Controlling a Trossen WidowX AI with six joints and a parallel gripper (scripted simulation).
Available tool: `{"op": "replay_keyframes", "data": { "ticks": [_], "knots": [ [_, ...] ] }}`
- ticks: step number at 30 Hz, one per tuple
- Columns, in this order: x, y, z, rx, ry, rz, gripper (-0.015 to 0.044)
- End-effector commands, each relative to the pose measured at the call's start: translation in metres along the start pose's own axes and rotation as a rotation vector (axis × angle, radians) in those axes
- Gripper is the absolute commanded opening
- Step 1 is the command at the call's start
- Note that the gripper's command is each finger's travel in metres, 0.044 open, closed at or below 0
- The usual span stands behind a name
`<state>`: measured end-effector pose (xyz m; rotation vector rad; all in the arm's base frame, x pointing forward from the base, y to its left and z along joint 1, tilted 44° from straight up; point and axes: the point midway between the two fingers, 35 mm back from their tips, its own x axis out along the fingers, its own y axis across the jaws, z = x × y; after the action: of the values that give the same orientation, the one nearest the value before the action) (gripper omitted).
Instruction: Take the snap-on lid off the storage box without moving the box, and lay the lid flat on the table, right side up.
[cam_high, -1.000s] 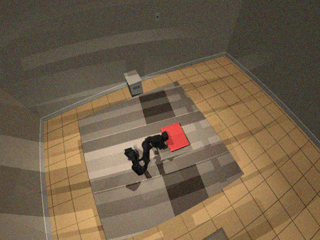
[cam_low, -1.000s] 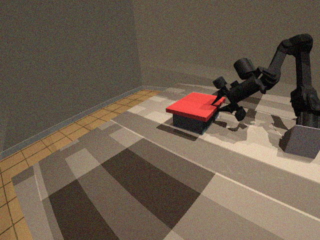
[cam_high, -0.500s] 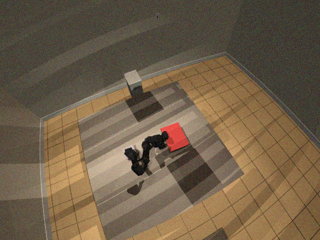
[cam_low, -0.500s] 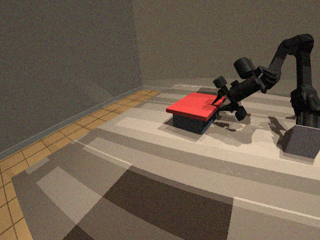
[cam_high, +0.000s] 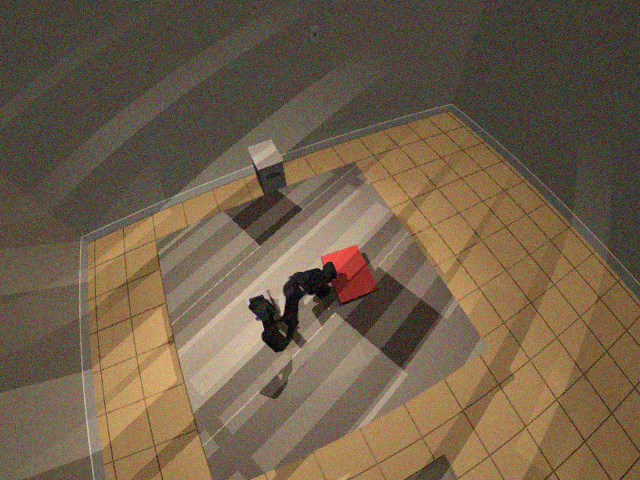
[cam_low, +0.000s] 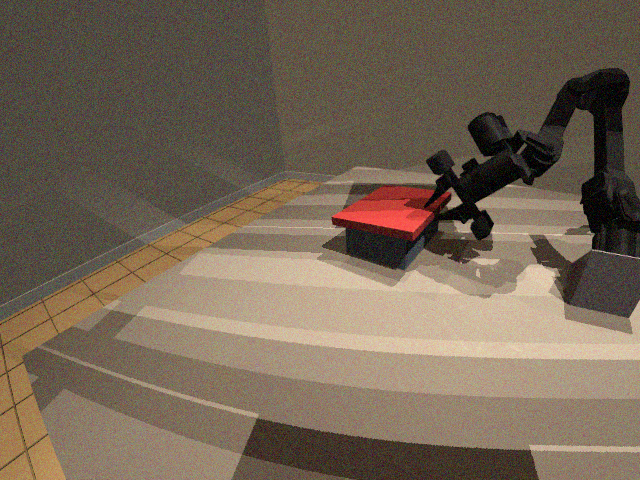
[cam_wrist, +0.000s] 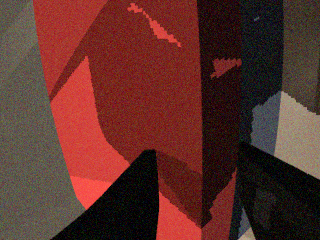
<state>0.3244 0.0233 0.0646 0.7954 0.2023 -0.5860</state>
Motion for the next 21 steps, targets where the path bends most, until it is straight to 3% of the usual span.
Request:
{"op": "replay_keyframes", "data": {
  "ticks": [1,21],
  "knots": [
    [-0.0014,0.0017,-0.0001,0.003,-0.001,0.002,0.0000],
    [-0.0041,0.0047,-0.0003,0.003,-0.001,0.002,0.0000]
  ]
}}
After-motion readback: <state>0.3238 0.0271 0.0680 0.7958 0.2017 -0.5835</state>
